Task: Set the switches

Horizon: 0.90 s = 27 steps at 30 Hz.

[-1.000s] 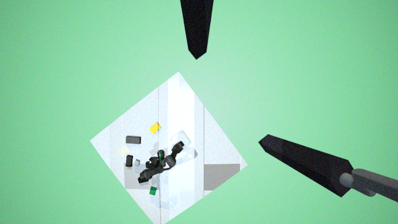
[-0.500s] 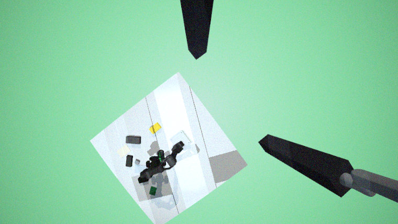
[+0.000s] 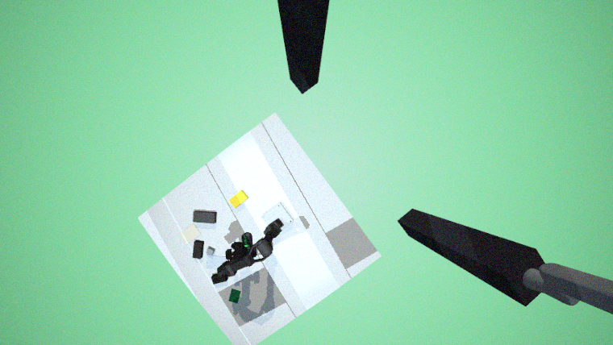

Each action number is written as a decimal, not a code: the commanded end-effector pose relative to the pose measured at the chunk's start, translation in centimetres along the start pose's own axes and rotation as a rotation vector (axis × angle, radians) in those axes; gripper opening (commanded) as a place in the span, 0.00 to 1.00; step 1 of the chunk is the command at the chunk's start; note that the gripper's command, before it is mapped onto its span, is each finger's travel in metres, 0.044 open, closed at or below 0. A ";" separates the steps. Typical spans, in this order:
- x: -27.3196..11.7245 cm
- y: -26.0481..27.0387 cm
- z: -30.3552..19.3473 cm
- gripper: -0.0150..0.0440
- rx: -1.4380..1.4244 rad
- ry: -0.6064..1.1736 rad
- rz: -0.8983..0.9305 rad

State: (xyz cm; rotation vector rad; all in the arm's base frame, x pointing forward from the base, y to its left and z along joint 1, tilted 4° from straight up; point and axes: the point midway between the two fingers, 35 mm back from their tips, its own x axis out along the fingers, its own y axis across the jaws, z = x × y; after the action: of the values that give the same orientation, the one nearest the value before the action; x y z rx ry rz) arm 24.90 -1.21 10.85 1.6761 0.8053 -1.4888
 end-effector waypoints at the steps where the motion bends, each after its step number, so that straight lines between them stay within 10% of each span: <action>1: 0.8 -1.6 0.0 0.25 -0.002 -0.003 0.052; 27: 4.8 -4.6 0.1 0.25 0.005 0.008 0.169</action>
State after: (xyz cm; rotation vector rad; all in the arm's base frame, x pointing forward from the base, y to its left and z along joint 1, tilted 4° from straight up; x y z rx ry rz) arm 21.68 1.03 6.34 1.7141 0.6515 -1.3622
